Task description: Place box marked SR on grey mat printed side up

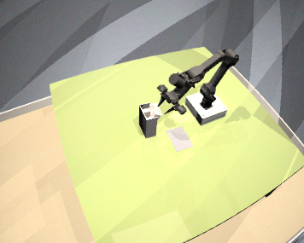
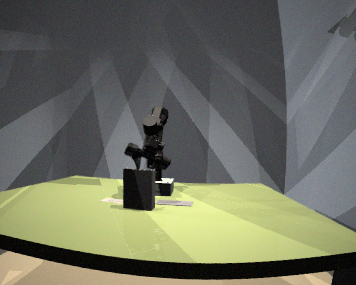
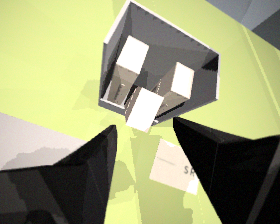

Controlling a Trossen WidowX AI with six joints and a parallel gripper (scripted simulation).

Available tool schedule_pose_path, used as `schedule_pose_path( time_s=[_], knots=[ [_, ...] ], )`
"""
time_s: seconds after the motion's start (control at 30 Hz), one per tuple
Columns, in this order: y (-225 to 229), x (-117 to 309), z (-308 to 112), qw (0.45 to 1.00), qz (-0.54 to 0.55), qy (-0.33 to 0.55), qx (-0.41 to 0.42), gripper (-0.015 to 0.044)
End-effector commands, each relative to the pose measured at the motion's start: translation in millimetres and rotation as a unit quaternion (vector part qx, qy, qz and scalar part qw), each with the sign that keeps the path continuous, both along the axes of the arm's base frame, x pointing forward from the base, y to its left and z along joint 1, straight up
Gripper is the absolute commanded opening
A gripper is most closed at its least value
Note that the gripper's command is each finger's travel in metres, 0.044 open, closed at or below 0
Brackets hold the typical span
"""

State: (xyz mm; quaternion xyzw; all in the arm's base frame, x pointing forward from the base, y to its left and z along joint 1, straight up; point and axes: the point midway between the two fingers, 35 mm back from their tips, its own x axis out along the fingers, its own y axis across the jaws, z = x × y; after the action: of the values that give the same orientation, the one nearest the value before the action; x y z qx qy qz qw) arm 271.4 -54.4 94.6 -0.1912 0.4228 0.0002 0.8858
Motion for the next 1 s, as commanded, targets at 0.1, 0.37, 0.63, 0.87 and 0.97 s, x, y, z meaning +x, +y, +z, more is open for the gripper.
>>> schedule_pose_path(
  time_s=[0.1, 0.37, 0.63, 0.87, 0.97],
  knots=[
    [0.0, 1.4, 3.2, 0.995, 0.073, 0.029, -0.055, 0.0237],
    [-0.5, 2.7, 7.0, 0.977, 0.164, 0.063, -0.122, 0.0237],
    [-0.9, 3.6, 11.0, 0.945, 0.255, 0.095, -0.184, 0.0237],
    [-1.3, 4.3, 14.5, 0.905, 0.334, 0.120, -0.234, 0.0237],
    [-1.4, 4.6, 16.0, 0.885, 0.367, 0.129, -0.254, 0.0237]
  ],
)
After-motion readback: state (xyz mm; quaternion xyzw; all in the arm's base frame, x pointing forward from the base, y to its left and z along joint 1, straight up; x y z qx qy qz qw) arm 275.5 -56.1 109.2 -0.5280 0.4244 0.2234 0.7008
